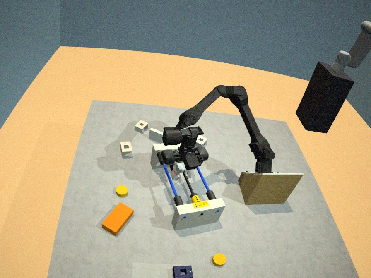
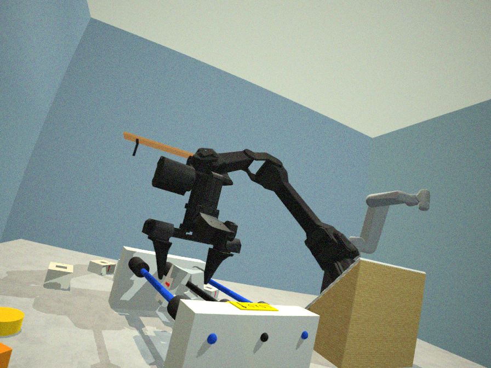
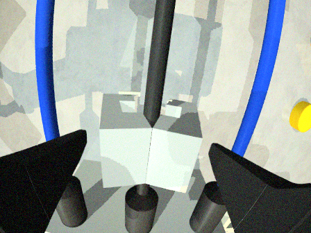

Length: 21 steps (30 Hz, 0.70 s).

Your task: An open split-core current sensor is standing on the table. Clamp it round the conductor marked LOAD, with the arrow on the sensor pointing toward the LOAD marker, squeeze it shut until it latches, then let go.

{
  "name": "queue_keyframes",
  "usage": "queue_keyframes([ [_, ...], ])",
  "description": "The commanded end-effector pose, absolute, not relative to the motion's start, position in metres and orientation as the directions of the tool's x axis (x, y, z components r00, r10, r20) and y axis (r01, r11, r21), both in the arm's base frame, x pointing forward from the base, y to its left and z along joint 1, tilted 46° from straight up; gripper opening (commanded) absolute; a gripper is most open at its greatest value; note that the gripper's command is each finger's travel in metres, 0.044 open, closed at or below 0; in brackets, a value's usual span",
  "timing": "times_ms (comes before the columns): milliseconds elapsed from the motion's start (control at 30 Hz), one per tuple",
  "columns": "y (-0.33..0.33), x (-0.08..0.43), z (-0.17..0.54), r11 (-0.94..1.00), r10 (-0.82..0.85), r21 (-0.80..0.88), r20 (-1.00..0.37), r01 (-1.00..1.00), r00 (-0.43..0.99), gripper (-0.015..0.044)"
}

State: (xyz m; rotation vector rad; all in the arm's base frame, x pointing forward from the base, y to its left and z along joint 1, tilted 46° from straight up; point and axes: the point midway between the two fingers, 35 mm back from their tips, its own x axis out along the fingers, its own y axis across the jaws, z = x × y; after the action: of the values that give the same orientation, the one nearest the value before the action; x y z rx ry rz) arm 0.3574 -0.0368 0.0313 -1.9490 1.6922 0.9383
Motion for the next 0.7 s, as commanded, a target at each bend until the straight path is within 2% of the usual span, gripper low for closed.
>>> queue_keyframes([
  [0, -0.043, 0.356, 0.023, -0.195, -0.714, 0.147, -0.699, -0.970, 0.038, 0.0440],
  [667, -0.063, 0.357, 0.003, -0.195, -0.714, 0.147, -0.699, -0.970, 0.038, 0.0440],
])
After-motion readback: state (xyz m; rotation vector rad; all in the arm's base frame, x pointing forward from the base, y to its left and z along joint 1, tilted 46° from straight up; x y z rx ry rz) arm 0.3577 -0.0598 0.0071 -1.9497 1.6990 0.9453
